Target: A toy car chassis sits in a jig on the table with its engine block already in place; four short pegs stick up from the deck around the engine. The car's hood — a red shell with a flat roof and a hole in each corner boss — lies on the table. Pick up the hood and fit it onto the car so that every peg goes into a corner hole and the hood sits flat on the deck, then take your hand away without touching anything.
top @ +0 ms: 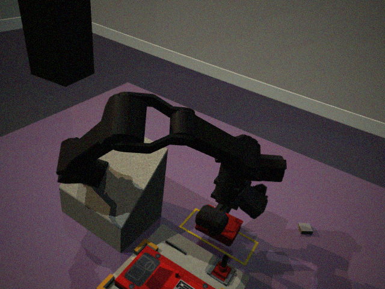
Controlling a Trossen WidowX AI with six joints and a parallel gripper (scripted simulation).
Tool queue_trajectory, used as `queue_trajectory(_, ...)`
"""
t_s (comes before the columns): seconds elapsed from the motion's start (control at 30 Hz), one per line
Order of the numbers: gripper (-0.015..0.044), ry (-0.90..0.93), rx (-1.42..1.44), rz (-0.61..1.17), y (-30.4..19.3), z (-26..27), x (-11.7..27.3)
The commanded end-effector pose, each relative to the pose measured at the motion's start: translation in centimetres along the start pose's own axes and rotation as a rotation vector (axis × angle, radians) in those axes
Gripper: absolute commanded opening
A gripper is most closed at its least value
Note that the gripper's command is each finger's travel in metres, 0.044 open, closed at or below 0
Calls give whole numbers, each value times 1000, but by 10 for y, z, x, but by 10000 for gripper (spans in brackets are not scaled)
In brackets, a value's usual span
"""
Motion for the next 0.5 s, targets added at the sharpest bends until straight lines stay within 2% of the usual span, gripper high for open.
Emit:
queue_trajectory(0.0, 0, 8, -6, -6, 2, 1, 14)
queue_trajectory(0.47, 0, 9, -6, -6, 1, 1, 47)
Point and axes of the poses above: the point midway between the two fingers, 35 mm back from their tips, its own x axis back along the fingers, its own z axis across the jaws, y = z × x, the point moved 2 cm from there along x, back along the fingers, and after that the axes turned 1 degree about -x, right-handed, at the moved point
